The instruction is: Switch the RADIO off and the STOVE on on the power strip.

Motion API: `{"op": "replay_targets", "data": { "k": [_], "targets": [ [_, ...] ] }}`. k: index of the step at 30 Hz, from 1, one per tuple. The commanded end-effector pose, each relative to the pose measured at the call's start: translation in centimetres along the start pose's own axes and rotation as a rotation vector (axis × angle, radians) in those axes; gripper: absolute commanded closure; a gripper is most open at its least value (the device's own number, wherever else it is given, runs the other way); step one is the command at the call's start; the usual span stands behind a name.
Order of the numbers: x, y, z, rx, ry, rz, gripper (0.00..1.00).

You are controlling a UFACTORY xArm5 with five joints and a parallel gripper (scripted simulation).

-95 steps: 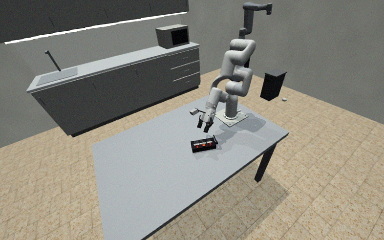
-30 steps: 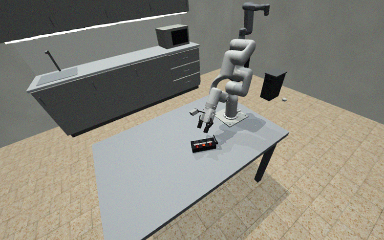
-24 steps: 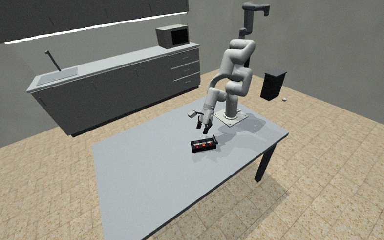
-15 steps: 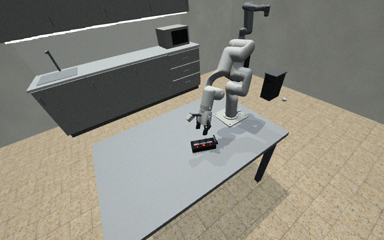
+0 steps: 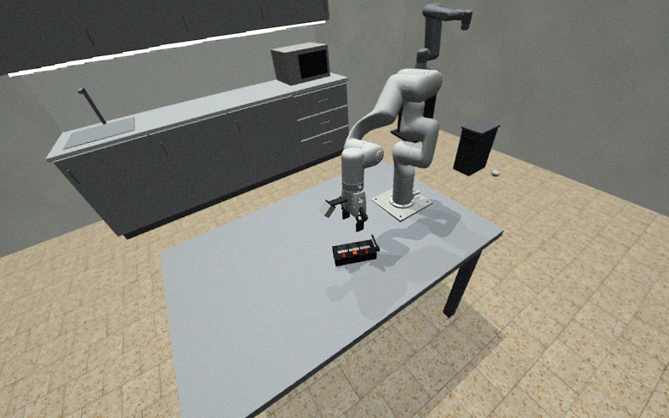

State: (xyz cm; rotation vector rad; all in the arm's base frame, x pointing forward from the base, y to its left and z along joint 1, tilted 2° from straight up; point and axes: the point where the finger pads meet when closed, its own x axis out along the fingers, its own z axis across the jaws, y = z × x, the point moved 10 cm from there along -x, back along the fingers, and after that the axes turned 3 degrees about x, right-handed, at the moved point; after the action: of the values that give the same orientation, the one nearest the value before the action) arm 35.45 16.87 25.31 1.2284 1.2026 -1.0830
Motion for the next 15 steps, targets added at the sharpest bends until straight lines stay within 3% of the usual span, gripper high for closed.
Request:
{"op": "replay_targets", "data": {
  "k": [1, 4, 15],
  "targets": [
    [-0.92, 0.48, -0.32, -0.016, -0.027, -0.068, 0.00],
    [-1.41, 0.53, -0.41, -0.023, -0.037, -0.096, 0.00],
    [-1.46, 0.54, -0.42, -0.024, -0.038, -0.099, 0.00]
  ]
}}
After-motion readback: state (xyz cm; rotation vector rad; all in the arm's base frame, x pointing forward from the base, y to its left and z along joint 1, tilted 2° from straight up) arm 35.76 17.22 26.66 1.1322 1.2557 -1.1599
